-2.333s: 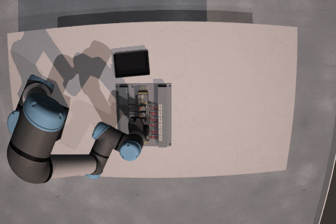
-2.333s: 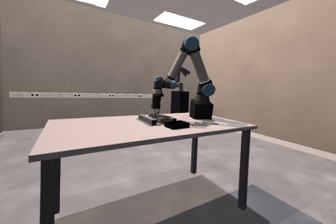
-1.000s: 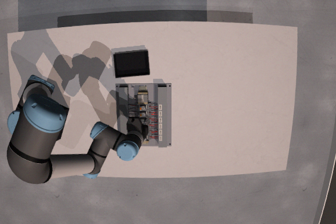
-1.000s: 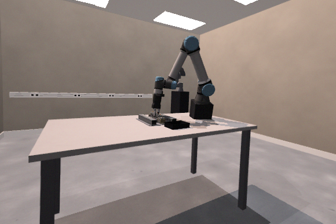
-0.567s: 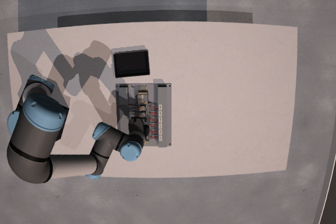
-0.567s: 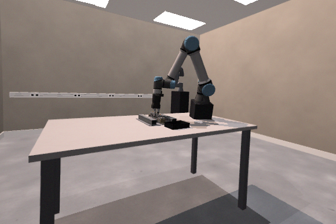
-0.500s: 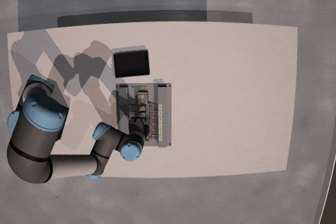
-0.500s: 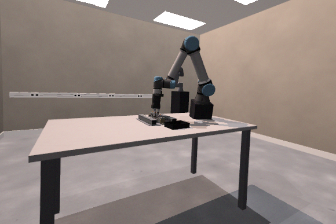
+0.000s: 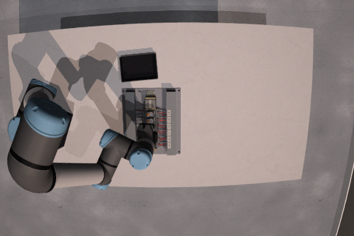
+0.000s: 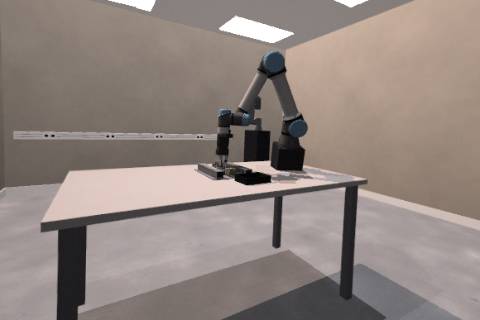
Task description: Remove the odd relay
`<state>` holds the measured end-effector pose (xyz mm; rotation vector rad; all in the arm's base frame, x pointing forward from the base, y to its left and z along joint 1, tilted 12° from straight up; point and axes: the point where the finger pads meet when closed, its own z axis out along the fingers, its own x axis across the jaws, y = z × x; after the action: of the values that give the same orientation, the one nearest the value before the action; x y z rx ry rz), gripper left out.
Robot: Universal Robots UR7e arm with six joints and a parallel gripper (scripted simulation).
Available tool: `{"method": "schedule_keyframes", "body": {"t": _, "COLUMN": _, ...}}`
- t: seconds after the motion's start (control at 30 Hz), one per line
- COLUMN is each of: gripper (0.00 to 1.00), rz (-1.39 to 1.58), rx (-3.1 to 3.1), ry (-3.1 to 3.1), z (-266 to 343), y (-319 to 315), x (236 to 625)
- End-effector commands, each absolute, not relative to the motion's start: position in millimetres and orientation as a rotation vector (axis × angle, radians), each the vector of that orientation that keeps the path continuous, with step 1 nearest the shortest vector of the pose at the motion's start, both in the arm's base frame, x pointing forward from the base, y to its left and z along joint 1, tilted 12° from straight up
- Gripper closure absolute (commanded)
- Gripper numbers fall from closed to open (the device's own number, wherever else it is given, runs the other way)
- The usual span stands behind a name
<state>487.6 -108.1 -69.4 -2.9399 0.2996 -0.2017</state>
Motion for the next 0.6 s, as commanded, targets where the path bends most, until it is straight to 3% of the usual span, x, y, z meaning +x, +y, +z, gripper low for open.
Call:
{"method": "schedule_keyframes", "body": {"t": 0.0, "gripper": 1.00, "rz": -0.188, "rx": -2.940, "ry": 0.296, "z": -69.5, "y": -107.3, "x": 488.1}}
{"method": "schedule_keyframes", "body": {"t": 0.57, "gripper": 1.00, "rz": -0.146, "rx": -2.940, "ry": 0.292, "z": -69.2, "y": -107.5, "x": 489.0}}
